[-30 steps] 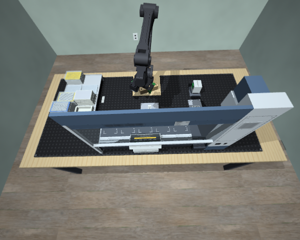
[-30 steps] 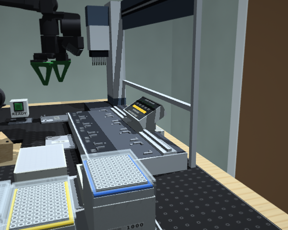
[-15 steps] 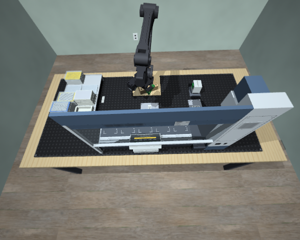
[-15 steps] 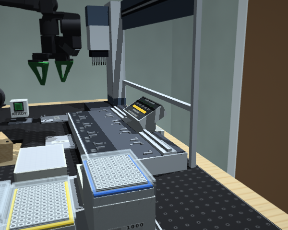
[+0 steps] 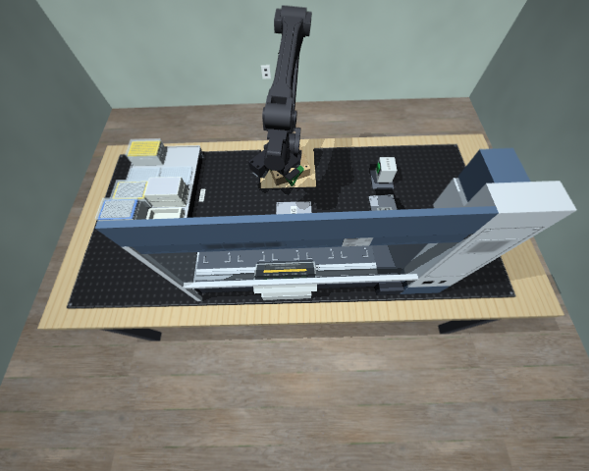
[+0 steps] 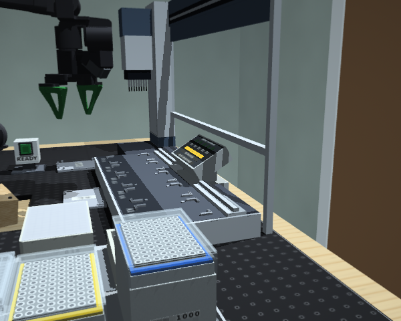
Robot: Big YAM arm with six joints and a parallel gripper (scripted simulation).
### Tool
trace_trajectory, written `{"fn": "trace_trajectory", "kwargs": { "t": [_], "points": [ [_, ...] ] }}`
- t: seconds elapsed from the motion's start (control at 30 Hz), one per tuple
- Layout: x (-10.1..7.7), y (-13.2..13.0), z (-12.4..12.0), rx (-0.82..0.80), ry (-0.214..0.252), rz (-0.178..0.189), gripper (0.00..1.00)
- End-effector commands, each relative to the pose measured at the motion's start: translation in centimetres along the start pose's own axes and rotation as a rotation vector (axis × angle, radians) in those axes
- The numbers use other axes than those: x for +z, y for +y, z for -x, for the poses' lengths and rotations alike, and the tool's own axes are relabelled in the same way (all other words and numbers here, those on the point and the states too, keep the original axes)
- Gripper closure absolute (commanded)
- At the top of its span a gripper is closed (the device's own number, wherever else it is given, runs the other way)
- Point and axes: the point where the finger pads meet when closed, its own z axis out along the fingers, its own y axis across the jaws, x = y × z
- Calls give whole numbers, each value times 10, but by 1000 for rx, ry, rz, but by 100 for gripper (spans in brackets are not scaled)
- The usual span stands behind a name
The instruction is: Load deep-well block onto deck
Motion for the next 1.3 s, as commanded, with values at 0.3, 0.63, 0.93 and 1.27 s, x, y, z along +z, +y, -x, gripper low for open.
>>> {"fn": "trace_trajectory", "kwargs": {
  "t": [0.3,0.63,0.93,1.27],
  "points": [
    [-29,14,17,12,-70,50,0],
    [-29,14,17,131,-66,54,0],
    [-29,14,17,271,-62,58,0],
    [-29,14,17,431,-58,62,0]
  ]
}}
